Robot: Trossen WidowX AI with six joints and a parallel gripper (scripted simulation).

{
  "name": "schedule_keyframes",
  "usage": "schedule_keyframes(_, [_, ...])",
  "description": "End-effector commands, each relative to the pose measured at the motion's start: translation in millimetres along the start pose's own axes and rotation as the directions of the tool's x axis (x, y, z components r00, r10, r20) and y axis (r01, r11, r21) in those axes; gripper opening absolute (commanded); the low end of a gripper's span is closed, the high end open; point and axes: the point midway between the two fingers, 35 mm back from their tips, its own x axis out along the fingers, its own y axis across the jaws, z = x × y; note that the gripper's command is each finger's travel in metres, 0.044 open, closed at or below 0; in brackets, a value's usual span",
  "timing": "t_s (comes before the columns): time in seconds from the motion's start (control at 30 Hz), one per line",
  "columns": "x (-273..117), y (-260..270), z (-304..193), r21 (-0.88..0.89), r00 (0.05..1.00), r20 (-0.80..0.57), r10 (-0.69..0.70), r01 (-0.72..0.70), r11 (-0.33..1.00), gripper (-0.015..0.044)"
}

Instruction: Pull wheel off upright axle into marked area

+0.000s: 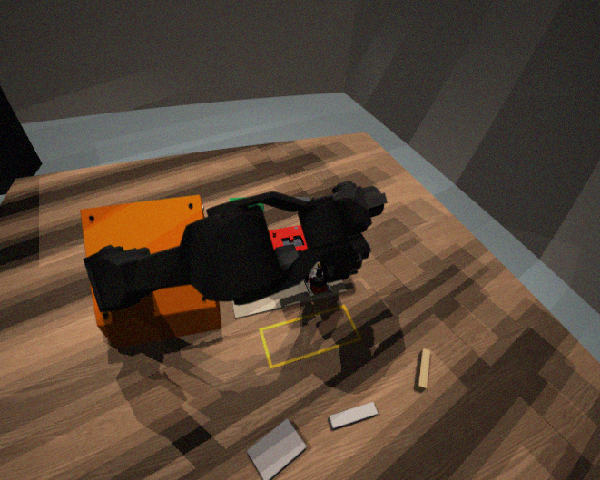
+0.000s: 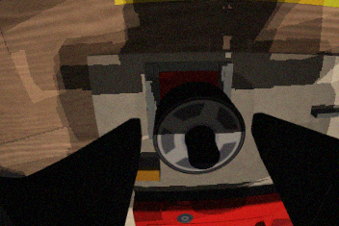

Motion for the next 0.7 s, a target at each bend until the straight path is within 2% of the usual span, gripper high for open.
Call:
schedule_keyframes(0.0, [-0.5, 0.2, 0.3, 0.002, 1.0, 0.0, -0.001, 0.001, 1.0, 0.0195])
schedule_keyframes(0.27, [-0.5, 0.2, 0.3, 0.002, 1.0, 0.0, -0.001, 0.001, 1.0, 0.0142])
schedule_keyframes(0.43, [-1.3, 0.2, 0.3, 0.002, 1.0, 0.0, 0.0, 0.0, 1.0, 0.001])
schedule_keyframes(0.47, [-1.6, 0.2, 0.2, 0.002, 1.0, 0.0, 0.0, 0.0, 1.0, 0.0])
schedule_keyframes(0.67, [-3.6, 0.3, 0.1, 0.001, 1.0, 0.0, 0.0, 0.0, 1.0, 0.0])
